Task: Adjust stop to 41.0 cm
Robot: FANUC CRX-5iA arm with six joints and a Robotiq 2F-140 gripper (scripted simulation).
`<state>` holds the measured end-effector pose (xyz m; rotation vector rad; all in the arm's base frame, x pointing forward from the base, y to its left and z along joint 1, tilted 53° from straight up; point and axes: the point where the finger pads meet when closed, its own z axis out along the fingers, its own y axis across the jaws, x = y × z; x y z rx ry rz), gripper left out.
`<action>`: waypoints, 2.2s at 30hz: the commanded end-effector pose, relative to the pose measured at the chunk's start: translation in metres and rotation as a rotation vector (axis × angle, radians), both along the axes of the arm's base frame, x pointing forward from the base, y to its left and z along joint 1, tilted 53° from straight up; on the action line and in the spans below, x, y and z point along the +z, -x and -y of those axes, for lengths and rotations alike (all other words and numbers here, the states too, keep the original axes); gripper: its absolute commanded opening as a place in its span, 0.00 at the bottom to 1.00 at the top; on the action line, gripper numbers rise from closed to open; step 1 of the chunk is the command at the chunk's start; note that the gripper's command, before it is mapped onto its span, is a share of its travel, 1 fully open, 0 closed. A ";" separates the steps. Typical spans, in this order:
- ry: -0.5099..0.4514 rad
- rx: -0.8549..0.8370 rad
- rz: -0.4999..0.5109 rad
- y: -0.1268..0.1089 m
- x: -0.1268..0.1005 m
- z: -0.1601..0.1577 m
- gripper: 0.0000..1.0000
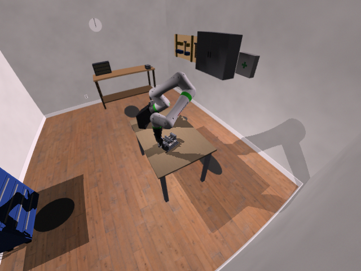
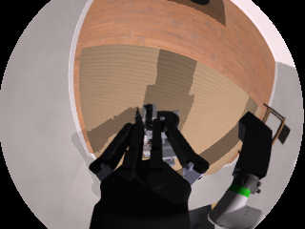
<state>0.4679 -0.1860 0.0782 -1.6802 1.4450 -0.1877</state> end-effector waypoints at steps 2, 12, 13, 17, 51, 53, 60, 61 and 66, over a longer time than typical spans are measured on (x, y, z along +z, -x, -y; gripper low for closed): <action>0.000 0.000 0.000 -0.004 0.000 -0.001 0.04; 0.000 0.000 0.000 -0.016 -0.005 -0.008 0.04; 0.000 0.000 0.000 -0.017 -0.006 -0.009 0.04; 0.000 0.000 0.000 -0.022 -0.011 -0.013 0.04; 0.000 0.000 0.000 0.004 -0.061 -0.028 0.04; 0.000 0.000 0.000 0.004 -0.061 -0.028 0.04; 0.000 0.000 0.000 0.017 -0.061 -0.023 0.04; 0.000 0.000 0.000 0.018 -0.061 -0.022 0.04; 0.000 0.000 0.000 0.027 -0.057 -0.017 0.04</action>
